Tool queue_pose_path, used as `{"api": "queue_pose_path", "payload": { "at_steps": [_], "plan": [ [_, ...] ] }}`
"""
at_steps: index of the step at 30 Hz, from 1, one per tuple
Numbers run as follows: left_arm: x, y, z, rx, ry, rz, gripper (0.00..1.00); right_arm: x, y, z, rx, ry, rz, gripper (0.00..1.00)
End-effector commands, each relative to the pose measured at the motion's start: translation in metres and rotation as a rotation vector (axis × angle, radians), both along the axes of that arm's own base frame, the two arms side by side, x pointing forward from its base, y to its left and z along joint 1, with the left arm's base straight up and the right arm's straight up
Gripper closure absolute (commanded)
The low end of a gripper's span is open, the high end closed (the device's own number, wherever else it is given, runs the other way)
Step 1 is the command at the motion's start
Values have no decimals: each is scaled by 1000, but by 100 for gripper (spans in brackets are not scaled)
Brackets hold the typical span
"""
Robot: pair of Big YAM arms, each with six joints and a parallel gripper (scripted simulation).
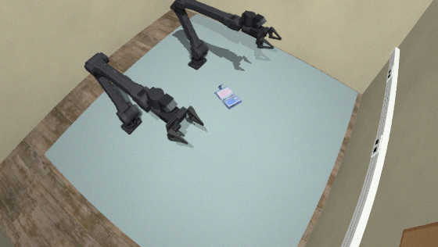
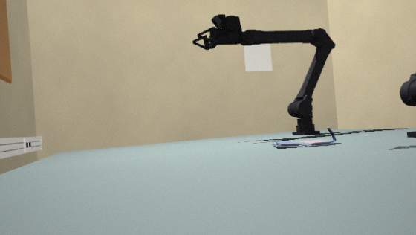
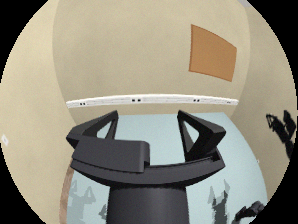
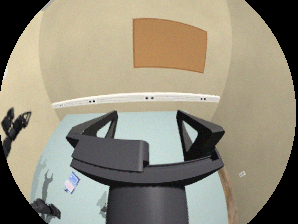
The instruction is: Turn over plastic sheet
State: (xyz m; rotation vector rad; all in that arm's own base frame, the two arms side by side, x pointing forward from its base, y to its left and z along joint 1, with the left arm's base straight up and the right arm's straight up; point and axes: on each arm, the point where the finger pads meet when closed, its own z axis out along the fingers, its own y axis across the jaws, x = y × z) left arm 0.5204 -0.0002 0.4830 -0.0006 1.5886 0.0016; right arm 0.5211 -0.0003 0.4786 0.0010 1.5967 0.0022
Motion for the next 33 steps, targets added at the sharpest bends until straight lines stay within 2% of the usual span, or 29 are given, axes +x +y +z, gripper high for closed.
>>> {"api": "queue_pose_path", "payload": {
  "at_steps": [1, 18, 19, 20, 24, 32, 33],
  "plan": [
    [-1, 0, 9, -1, -18, -1, 0, -2, 0, 14, -2, -26, -1, 0],
    [-1, 0, 9, -1, -18, -1, 0, -2, 0, 14, -2, -26, -1, 0],
    [-6, -2, -8, 14, 17, -5, 0, -6, 3, 6, -14, -9, 6, 0],
    [-9, -5, -10, 18, 22, -12, 0, -10, 8, -2, -19, 6, 17, 0],
    [-32, -19, -46, 56, 111, -57, 0, -30, 33, -10, -45, 36, 85, 0],
    [-145, -78, -213, 125, 516, -250, 0, -141, 168, -51, -99, 181, 465, 0],
    [-145, -78, -213, 125, 516, -250, 0, -141, 168, -51, -99, 181, 465, 0]
  ]
}}
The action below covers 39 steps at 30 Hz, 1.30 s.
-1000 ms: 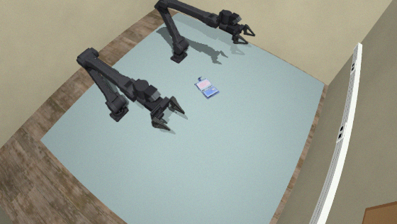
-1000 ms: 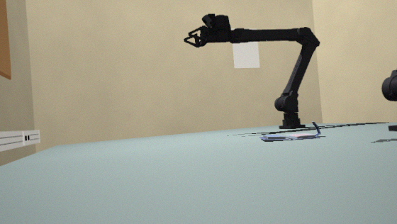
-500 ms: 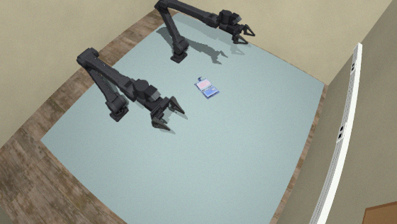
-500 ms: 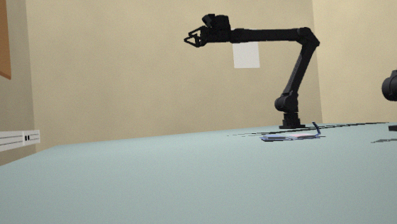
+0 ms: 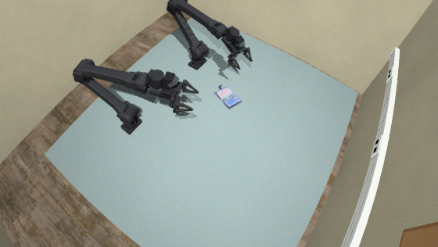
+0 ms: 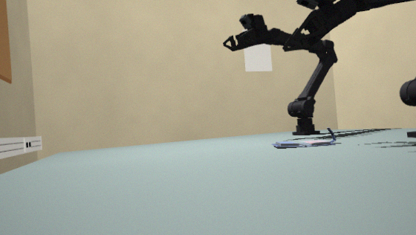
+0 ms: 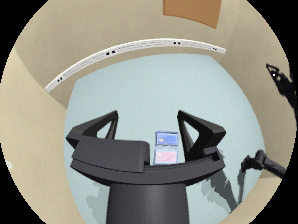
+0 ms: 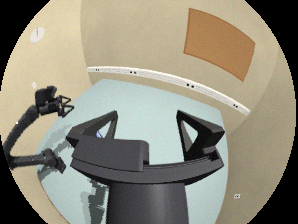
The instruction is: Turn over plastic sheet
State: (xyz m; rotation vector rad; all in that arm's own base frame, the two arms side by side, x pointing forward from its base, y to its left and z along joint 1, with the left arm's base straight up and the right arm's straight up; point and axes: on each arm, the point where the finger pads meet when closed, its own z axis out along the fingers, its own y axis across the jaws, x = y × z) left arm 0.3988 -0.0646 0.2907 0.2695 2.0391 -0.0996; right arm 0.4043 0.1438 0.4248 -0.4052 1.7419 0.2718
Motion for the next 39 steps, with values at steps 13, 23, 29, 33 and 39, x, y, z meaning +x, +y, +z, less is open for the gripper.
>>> {"api": "queue_pose_path", "payload": {
  "at_steps": [13, 23, 29, 33, 39],
  "plan": [
    [-123, -67, -178, 100, 437, -190, 0, -128, 166, -7, -46, 125, 416, 0],
    [-128, -72, -182, 115, 441, -217, 0, -164, 209, -17, -69, 160, 536, 0],
    [-129, -76, -191, 253, 405, -344, 57, -163, 208, -14, -74, 149, 539, 0],
    [-127, -80, -199, 469, 338, -526, 84, -164, 209, -14, -74, 150, 541, 0],
    [-127, -82, -210, 661, 279, -689, 84, -160, 203, -19, -131, 138, 559, 0]
  ]
}}
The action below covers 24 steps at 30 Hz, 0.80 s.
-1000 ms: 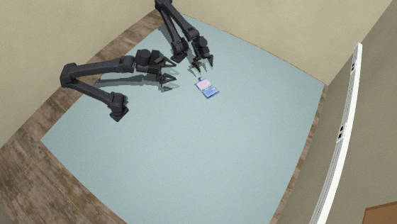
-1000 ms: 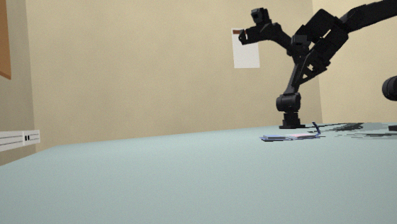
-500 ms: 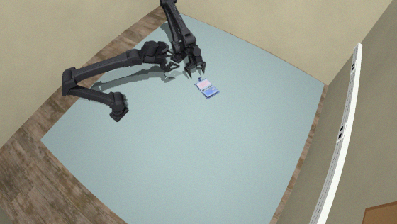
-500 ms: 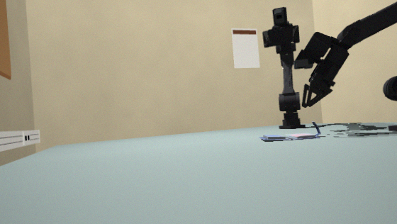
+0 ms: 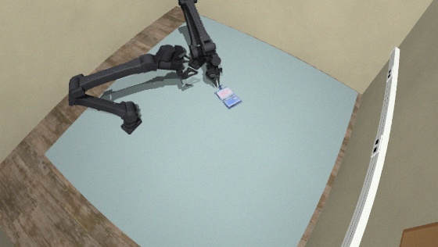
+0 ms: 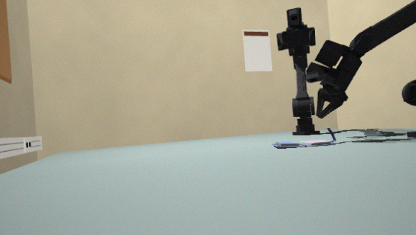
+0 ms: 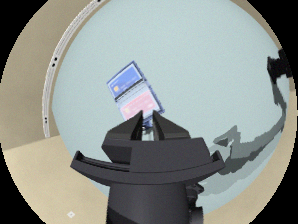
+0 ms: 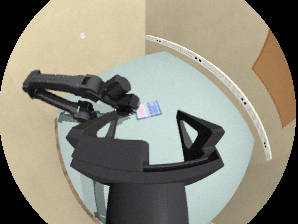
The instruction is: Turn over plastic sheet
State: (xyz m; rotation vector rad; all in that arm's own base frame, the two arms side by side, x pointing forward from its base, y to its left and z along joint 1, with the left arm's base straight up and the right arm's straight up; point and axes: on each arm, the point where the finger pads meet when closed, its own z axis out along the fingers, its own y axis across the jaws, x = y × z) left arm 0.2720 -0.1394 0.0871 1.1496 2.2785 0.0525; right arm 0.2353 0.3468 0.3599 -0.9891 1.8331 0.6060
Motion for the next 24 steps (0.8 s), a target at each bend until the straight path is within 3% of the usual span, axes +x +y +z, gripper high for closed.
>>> {"api": "queue_pose_path", "payload": {
  "at_steps": [1, 11, 14, 15, 21, 24],
  "plan": [
    [1, -8, -9, 147, -67, -268, 84, 8, -1, 45, 10, -69, 30, 0],
    [2, -14, -30, 449, -160, -698, 84, -8, -15, 33, -98, -23, 250, 0],
    [13, -17, -20, 470, -190, -716, 84, -10, -16, 33, -99, -15, 264, 0],
    [4, -5, -35, 495, -160, -738, 84, -11, -17, 33, -99, -8, 275, 0],
    [-7, 6, -51, 546, -145, -837, 84, -18, -15, 34, -80, 28, 296, 0],
    [2, 2, -41, 533, -168, -813, 84, -18, -15, 35, -78, 23, 295, 0]
  ]
}}
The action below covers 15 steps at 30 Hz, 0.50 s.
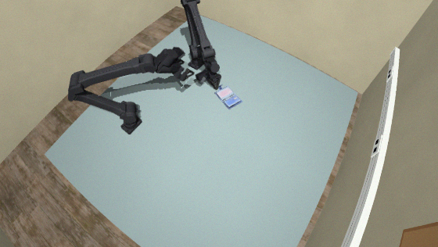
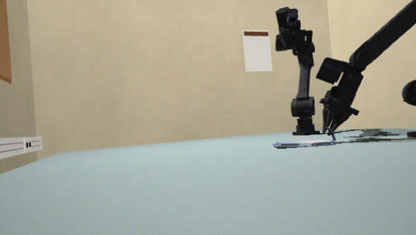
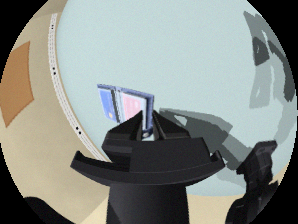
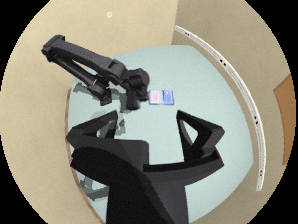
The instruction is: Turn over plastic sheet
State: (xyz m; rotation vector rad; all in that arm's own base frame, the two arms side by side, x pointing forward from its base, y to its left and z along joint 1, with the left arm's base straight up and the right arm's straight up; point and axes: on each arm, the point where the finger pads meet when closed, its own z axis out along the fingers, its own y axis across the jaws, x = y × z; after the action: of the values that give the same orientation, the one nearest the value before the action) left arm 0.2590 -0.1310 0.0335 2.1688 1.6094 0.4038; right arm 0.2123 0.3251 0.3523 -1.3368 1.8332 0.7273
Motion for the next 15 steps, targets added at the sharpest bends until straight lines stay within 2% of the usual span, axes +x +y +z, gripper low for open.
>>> {"api": "queue_pose_path", "payload": {
  "at_steps": [1, 13, 15],
  "plan": [
    [14, -8, 13, -10, -46, -40, 84, 5, 7, 43, 49, -55, 10, 0],
    [19, -10, 2, -2, -39, -45, 84, 3, 4, 31, 40, -48, 10, 0],
    [30, -15, 10, -13, -60, -41, 84, 3, 4, 31, 40, -48, 10, 0]
  ]
}}
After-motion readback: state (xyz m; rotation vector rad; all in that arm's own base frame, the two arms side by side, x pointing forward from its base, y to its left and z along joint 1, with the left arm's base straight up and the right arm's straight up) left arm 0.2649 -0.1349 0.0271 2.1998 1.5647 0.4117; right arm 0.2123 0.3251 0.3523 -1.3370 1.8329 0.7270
